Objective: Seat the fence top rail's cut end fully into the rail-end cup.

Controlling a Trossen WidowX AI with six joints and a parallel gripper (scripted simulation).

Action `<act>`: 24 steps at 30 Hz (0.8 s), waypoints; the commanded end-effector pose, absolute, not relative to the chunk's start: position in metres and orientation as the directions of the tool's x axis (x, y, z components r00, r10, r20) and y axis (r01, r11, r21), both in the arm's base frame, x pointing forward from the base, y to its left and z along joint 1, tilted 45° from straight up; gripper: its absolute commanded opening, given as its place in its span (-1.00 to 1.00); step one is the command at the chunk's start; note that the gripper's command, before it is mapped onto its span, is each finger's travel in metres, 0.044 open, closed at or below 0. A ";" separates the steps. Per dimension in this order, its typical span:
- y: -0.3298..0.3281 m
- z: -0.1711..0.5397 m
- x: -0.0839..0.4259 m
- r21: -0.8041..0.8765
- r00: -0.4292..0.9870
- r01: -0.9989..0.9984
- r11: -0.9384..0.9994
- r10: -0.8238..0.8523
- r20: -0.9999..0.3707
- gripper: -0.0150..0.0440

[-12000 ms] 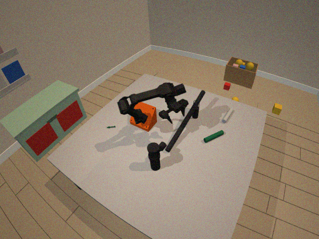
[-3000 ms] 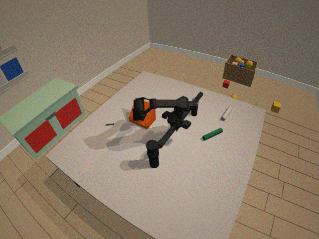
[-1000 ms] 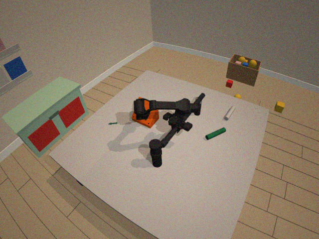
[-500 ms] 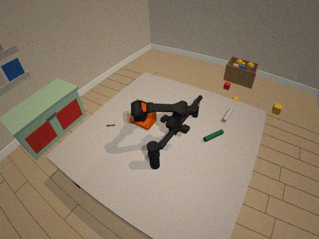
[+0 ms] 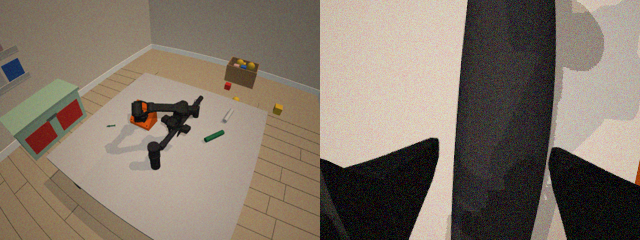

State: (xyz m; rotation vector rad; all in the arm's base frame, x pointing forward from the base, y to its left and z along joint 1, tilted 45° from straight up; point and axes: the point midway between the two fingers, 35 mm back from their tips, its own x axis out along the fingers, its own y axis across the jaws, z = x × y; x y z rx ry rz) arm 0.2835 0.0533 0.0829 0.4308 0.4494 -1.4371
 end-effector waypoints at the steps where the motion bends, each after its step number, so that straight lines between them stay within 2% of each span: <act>1: 0.063 0.083 0.283 0.012 0.086 0.995 0.095 -0.834 -0.545 0.75; 4: 0.078 0.083 0.281 0.004 0.101 0.993 0.118 -0.829 -0.551 1.00; 12: 0.106 0.085 0.275 -0.012 0.127 0.987 0.161 -0.818 -0.561 1.00; 18: 0.135 0.106 0.267 0.041 0.220 0.968 0.249 -0.755 -0.618 1.00; 24: 0.137 0.108 0.266 0.044 0.225 0.966 0.254 -0.750 -0.621 1.00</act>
